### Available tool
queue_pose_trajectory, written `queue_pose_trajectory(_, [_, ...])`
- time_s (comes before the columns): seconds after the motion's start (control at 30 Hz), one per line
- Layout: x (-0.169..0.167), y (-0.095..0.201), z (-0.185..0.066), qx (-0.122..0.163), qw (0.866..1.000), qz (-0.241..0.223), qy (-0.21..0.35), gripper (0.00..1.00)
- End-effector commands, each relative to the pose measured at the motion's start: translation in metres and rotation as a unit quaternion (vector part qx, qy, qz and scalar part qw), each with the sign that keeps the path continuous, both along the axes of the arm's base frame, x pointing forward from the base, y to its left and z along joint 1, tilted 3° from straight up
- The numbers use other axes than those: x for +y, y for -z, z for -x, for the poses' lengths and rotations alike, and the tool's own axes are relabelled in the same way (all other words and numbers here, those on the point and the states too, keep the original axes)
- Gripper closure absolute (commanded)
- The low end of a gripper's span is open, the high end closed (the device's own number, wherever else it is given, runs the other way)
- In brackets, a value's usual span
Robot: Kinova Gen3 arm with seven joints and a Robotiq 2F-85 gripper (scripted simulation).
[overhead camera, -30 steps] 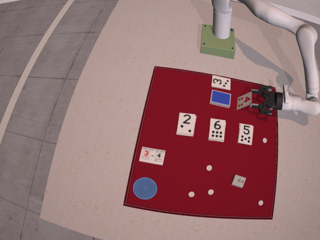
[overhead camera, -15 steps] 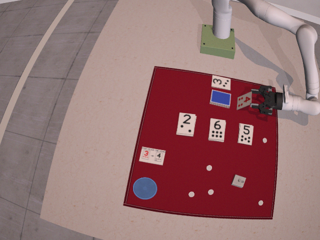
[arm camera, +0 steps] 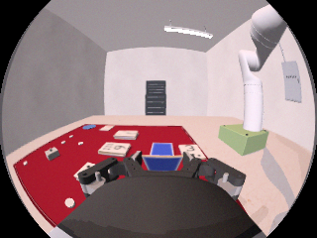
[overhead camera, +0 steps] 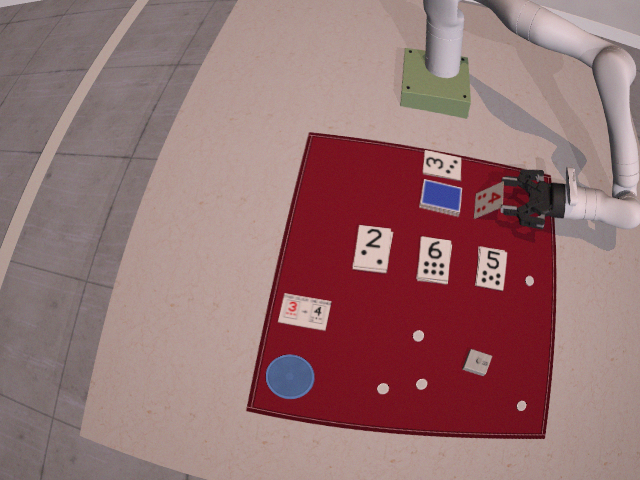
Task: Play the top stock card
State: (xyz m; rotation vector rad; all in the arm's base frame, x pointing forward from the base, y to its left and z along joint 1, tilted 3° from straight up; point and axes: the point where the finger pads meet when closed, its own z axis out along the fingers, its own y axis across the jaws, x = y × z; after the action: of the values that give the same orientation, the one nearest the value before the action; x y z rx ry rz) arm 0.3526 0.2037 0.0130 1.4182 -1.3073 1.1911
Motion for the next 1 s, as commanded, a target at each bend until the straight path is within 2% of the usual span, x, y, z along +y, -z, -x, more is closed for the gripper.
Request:
queue_pose_trajectory(0.0, [-0.0005,0.0001,0.0005,0.0,1.0,-0.011,0.003,0.29])
queue_pose_trajectory(0.37, [0.0004,0.0001,0.0005,0.003,0.999,-0.038,0.002,0.29])
queue_pose_trajectory(0.97, [0.0024,0.0004,0.0007,0.009,0.993,-0.114,-0.001,0.29])
